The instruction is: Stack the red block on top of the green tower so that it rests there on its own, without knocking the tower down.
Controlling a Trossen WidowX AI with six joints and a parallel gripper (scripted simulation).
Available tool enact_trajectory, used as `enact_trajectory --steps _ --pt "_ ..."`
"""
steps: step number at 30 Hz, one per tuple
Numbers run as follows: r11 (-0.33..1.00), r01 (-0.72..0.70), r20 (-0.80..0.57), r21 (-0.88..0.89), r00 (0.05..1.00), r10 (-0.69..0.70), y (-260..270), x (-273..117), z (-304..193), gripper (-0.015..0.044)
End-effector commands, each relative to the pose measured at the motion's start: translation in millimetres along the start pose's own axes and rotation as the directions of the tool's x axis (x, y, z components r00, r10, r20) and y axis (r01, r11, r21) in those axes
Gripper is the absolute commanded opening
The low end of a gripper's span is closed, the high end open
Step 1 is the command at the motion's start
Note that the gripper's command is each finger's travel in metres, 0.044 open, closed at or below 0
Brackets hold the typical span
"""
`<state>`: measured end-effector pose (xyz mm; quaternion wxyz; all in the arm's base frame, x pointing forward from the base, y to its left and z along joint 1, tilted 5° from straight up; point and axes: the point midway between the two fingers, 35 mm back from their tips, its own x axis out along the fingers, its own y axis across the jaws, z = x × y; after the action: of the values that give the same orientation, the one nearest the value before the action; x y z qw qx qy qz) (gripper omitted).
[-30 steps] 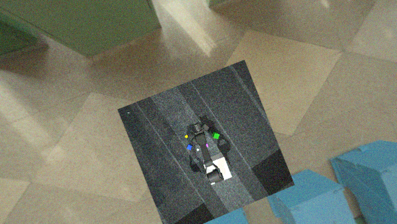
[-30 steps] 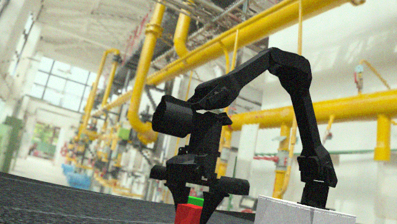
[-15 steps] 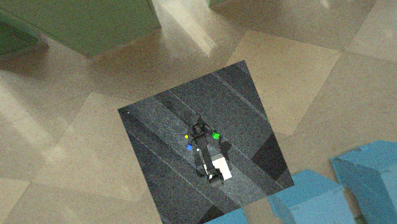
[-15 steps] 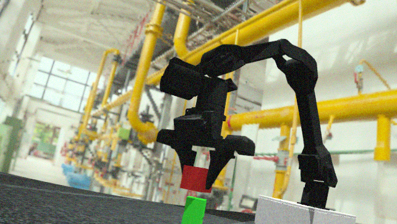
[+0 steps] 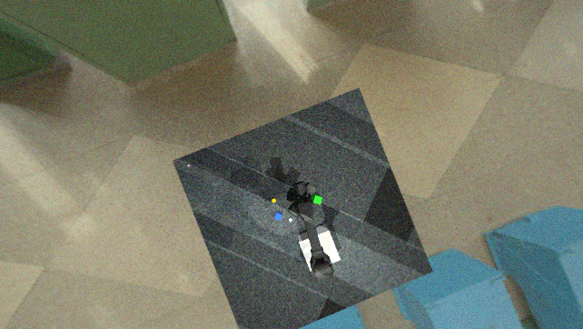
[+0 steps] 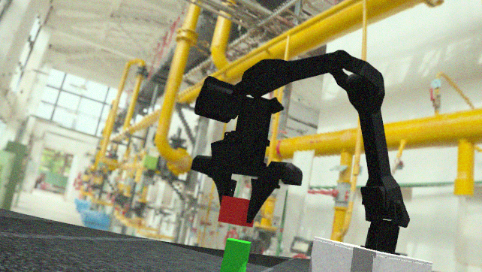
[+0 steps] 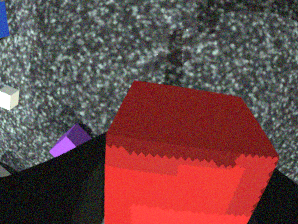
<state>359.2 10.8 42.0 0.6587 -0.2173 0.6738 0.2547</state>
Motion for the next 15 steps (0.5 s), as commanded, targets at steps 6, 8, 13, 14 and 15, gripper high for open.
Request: enact_trajectory --steps 6,8,13,14,15 --pt "1.0 0.009 -0.001 -0.002 1.0 -0.009 -25.6 -2.0 -47.9 0.0" --pt "1.0 0.009 -0.002 -0.002 1.0 -0.009 -30.3 -1.8 -59.2 0.0" --pt "1.0 0.009 -0.005 -0.002 1.0 -0.009 -38.8 -1.0 -87.8 0.0" --pt "1.0 0.009 -0.006 -0.002 1.0 -0.009 -40.0 -0.7 -93.6 0.0" --pt "1.0 0.009 -0.006 -0.002 1.0 -0.009 -40.9 -0.5 -98.0 0.0"
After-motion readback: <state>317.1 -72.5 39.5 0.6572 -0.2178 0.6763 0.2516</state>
